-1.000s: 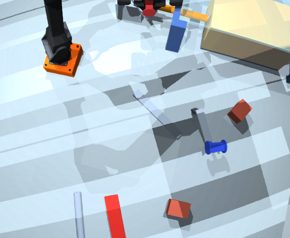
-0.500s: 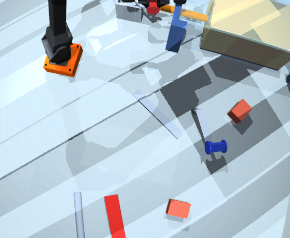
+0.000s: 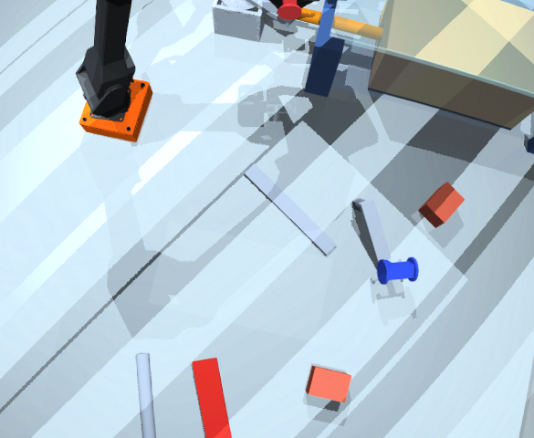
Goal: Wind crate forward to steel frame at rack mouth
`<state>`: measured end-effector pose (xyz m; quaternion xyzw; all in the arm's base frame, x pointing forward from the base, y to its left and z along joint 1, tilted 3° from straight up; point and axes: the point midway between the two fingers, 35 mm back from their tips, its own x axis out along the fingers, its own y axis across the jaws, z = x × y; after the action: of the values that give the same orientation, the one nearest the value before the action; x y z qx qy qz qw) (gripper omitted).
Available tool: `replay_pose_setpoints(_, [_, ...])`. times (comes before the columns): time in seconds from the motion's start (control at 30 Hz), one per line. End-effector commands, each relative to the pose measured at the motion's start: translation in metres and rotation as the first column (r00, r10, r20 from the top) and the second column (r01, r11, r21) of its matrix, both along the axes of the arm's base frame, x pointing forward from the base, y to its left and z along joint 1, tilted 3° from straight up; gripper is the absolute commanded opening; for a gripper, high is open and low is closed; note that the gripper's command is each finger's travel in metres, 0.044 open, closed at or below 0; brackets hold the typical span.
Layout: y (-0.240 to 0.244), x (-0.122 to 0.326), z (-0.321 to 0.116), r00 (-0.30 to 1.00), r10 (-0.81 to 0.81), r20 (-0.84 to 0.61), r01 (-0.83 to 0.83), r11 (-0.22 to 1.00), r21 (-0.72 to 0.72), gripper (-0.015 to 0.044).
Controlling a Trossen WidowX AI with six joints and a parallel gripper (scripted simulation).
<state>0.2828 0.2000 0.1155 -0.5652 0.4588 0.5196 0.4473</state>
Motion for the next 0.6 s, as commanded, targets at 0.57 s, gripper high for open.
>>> replay_pose_setpoints(0.57, [0.034, 0.011, -0.002, 1.0, 0.002, 0.012, -0.002, 1.0, 0.02, 0.0])
